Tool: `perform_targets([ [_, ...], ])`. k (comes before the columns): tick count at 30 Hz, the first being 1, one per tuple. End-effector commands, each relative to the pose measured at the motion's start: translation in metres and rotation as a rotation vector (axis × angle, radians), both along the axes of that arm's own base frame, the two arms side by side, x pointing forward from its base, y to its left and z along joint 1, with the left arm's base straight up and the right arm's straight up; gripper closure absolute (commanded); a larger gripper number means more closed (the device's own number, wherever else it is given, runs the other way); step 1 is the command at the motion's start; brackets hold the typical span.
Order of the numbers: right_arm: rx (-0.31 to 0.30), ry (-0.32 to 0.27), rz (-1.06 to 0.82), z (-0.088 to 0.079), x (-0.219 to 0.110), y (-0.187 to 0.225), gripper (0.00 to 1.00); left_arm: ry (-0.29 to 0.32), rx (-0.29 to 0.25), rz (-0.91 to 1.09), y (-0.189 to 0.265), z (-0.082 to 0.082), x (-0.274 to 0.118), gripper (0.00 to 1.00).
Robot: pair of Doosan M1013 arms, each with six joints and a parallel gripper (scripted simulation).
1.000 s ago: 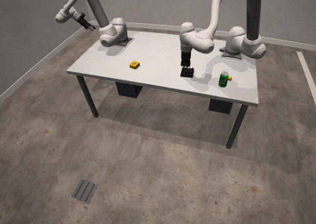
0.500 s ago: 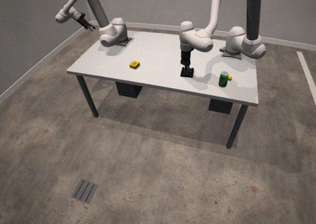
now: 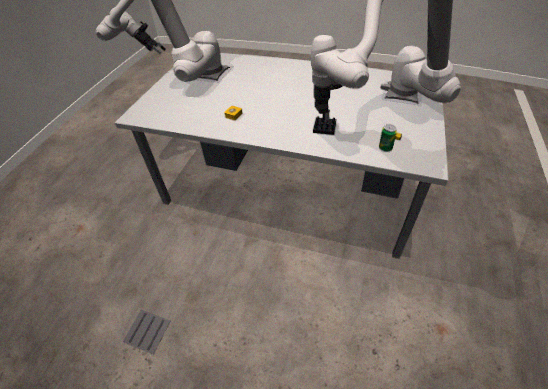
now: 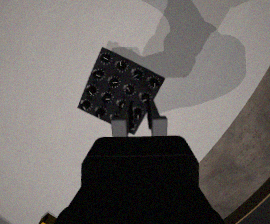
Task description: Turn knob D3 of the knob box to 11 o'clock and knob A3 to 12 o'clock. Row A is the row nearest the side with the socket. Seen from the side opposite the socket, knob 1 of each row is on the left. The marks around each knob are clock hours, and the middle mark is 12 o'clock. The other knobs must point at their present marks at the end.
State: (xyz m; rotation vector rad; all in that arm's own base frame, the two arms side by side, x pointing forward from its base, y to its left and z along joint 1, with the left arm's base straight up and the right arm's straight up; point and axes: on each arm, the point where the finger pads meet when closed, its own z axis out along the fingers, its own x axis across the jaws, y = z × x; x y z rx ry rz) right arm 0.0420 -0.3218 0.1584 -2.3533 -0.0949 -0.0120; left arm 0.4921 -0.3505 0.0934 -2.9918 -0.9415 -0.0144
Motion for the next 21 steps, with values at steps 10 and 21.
perform_targets([
  [10, -0.001, 0.000, 0.000, 0.0004, 0.0001, -0.0003, 0.00, 0.008, -0.006, -0.505, 0.0017, 0.0042, 0.0034, 0.54],
  [21, -0.001, 0.000, 0.000, 0.0004, 0.0001, -0.0003, 0.00, 0.009, -0.003, -0.928, -0.0016, 0.0071, 0.0067, 0.54],
])
